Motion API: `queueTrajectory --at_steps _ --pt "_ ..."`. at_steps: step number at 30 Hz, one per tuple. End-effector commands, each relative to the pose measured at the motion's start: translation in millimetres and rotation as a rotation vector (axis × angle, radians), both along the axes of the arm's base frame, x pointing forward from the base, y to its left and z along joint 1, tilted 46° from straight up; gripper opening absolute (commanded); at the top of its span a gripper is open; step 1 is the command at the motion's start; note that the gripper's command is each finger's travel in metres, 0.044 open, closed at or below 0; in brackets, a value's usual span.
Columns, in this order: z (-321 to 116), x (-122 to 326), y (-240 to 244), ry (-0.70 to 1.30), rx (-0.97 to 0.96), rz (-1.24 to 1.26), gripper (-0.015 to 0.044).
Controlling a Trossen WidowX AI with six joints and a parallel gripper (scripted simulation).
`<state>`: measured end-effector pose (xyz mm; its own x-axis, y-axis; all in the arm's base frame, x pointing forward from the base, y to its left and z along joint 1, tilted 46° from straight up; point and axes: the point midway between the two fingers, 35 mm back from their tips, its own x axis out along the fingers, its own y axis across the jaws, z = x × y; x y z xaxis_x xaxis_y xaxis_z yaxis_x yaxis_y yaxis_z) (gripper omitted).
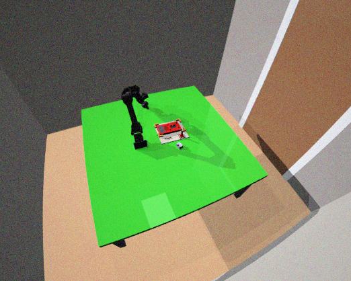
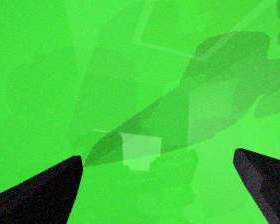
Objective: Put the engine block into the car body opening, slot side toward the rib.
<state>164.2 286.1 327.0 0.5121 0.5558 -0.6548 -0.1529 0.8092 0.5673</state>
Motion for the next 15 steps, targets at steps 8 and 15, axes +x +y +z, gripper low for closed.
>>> queueTrajectory --at_steps 8,15 --pt "-32 87 -39 -0.026 -0.156 -0.095 0.0440" --pt "-63 142 -74 -0.004 -0.269 -0.122 0.0440"
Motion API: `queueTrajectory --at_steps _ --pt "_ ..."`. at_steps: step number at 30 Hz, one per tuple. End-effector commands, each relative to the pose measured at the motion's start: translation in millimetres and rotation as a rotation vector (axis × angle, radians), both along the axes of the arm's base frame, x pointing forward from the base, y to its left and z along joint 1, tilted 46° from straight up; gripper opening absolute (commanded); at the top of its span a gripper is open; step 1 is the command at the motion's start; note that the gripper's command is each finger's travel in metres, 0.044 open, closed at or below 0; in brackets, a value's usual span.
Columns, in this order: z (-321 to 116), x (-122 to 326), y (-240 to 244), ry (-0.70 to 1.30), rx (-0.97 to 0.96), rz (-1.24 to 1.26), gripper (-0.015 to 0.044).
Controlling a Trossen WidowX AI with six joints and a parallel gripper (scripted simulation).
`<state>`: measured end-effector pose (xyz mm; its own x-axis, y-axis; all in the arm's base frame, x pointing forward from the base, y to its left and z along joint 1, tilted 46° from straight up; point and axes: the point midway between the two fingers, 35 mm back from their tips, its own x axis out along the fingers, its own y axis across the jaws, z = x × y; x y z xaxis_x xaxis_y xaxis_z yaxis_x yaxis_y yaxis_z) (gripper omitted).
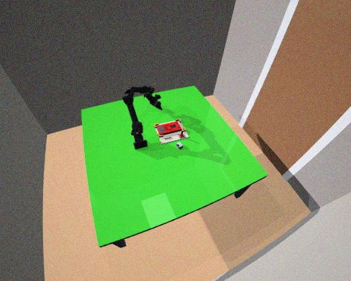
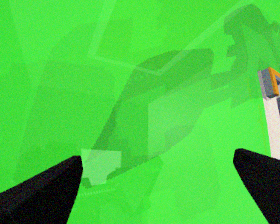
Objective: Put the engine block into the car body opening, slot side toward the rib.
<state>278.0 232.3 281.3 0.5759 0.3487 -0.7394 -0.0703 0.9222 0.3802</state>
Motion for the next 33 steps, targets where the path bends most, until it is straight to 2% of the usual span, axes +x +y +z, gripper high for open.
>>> queueTrajectory --at_steps 1,7,18,25,33 --pt "-22 35 -26 0.024 -0.070 -0.021 0.0440" --pt "-51 72 -64 0.066 -0.157 -0.015 0.0440" --pt "-110 113 -139 0.179 -0.289 0.088 0.0440" --pt "-156 122 -193 0.285 -0.313 0.191 0.0440" --pt "-218 113 -260 0.424 -0.217 0.308 0.0440"
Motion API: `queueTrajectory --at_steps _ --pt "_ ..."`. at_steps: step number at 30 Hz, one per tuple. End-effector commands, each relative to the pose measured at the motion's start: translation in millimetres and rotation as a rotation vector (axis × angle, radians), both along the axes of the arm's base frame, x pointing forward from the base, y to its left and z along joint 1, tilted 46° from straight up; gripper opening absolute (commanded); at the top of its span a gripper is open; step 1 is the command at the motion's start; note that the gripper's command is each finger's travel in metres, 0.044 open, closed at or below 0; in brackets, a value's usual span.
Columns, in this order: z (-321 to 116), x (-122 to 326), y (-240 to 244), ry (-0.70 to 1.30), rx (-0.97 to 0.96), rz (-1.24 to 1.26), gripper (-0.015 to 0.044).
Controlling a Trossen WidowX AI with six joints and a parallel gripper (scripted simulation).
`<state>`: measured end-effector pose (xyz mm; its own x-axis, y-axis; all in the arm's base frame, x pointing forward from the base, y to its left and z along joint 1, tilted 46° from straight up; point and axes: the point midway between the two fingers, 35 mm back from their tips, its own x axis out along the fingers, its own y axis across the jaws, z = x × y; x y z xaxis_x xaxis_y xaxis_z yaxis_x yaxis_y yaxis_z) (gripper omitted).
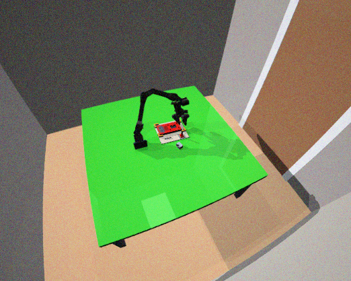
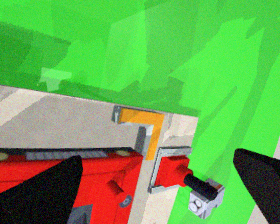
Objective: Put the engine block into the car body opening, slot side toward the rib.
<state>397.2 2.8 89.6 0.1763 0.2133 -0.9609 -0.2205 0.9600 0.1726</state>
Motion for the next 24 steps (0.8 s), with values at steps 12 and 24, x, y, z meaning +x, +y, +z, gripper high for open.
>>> queueTrajectory --at_steps 12,24 --pt "-106 -60 -112 0.148 0.391 0.132 0.0440" --pt "-131 -94 -142 0.080 0.552 0.148 0.0440"
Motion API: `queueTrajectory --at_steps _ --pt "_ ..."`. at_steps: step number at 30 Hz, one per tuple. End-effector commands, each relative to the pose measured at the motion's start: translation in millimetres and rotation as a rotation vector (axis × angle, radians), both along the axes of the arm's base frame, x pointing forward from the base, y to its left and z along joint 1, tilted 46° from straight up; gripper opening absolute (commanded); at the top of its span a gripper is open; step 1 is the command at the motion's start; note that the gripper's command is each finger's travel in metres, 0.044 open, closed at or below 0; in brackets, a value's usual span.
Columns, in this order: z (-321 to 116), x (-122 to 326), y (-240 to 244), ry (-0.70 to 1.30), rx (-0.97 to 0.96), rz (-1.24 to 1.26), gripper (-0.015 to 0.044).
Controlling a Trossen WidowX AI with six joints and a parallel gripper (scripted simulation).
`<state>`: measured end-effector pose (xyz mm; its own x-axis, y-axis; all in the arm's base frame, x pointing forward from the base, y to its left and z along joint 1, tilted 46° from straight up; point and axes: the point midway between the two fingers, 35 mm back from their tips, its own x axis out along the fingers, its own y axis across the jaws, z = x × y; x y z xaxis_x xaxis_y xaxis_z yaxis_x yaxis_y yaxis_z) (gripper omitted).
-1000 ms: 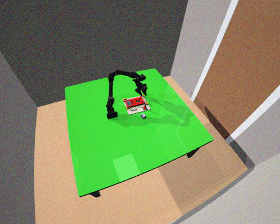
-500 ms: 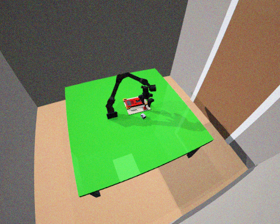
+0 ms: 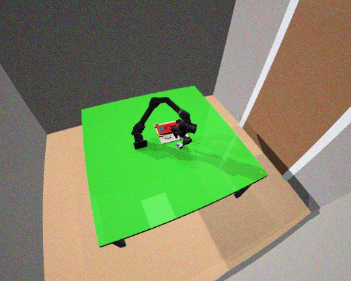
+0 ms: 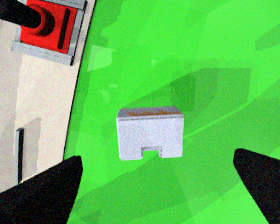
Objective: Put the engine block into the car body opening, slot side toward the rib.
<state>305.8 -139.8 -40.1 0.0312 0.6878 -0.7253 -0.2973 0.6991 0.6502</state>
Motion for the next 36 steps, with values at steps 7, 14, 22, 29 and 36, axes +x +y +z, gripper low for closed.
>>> queueTrajectory --at_steps 7,14,22,29,36 --pt "-12 -2 11 -0.015 0.023 0.006 0.0440" --pt "-17 -1 16 -0.015 0.023 0.006 0.0440" --pt "-26 -1 26 -0.016 0.023 0.006 0.0440" --pt "-34 -1 34 -0.016 0.024 0.006 0.0440" --pt "-36 -1 36 -0.016 0.024 0.006 0.0335"
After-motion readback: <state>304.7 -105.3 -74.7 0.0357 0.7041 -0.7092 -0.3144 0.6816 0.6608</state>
